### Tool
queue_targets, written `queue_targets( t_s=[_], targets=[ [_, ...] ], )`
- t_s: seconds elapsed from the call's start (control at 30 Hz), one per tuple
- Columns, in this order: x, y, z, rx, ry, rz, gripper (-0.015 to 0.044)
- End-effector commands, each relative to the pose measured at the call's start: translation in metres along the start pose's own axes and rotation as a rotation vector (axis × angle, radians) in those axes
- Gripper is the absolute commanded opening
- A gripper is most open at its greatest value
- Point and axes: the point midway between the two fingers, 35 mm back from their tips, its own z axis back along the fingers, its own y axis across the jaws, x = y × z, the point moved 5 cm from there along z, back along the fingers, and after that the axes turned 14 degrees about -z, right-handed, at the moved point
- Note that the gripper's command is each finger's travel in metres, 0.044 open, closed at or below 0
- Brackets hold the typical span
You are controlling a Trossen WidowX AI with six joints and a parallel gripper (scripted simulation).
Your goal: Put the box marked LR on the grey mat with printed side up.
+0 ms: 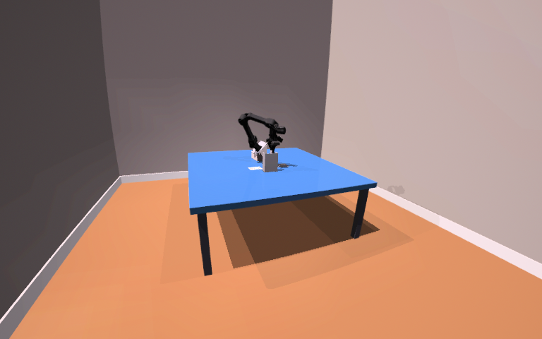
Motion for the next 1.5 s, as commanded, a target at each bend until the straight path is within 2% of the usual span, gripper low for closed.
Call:
queue_targets(
  t_s=[0.0, 0.87, 0.97, 1.0, 1.27, 1.47],
  targets=[
    [0.005, 0.009, 0.000, 0.002, 0.000, -0.005, 0.0158],
    [0.012, 0.022, -0.016, 0.001, 0.002, -0.012, 0.0158],
    [0.013, 0.021, -0.014, 0.004, -0.001, -0.019, 0.0236],
    [0.013, 0.021, -0.014, 0.004, -0.001, -0.019, 0.0242],
    [0.013, 0.021, -0.014, 0.004, -0.001, -0.019, 0.0242],
    [0.013, 0.022, 0.002, 0.001, 0.002, -0.012, 0.0242]
  ],
)
